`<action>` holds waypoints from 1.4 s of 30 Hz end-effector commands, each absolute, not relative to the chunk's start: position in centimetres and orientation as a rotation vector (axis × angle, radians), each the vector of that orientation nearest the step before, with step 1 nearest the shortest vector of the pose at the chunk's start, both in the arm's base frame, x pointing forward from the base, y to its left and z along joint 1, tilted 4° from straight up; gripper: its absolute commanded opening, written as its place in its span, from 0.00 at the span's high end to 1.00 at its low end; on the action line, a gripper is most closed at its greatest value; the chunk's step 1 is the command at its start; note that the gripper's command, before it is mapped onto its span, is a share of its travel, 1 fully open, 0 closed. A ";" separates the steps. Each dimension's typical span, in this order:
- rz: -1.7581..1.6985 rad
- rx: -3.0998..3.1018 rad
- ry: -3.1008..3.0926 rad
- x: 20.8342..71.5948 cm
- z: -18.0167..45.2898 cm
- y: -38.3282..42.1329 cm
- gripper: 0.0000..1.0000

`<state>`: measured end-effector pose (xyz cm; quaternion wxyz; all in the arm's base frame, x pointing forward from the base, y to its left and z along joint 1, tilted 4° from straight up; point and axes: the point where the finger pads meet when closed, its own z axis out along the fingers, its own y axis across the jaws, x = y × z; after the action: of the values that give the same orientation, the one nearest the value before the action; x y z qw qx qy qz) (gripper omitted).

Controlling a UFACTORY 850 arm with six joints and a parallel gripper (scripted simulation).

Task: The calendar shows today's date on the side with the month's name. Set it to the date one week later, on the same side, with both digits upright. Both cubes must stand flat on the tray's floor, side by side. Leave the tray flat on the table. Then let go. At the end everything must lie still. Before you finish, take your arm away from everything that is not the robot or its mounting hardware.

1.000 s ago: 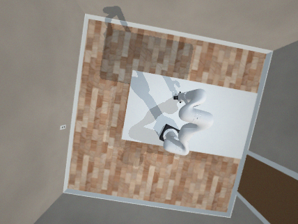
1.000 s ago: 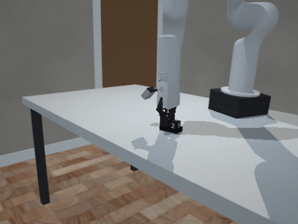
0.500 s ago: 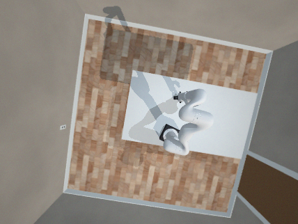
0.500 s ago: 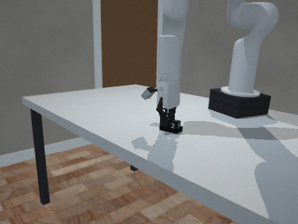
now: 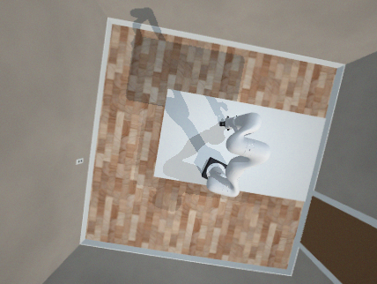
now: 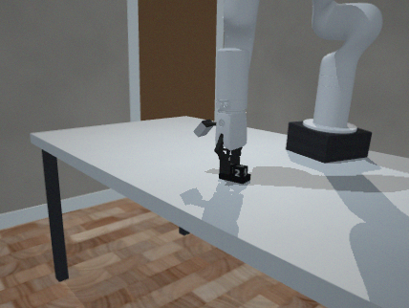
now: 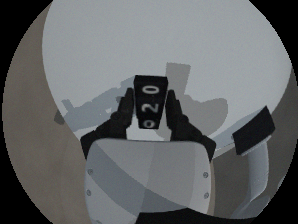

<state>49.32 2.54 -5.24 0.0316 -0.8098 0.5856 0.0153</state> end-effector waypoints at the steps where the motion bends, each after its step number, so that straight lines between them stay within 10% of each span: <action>1: 0.045 -2.493 1.803 49.4 -5.2 2.5 0.51; 2: 0.045 -2.493 1.803 49.4 -5.2 2.5 0.71; 42: 0.045 -2.493 1.803 49.4 -4.4 2.5 0.71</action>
<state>49.28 2.52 -4.97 0.0320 -0.8097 0.5857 0.0154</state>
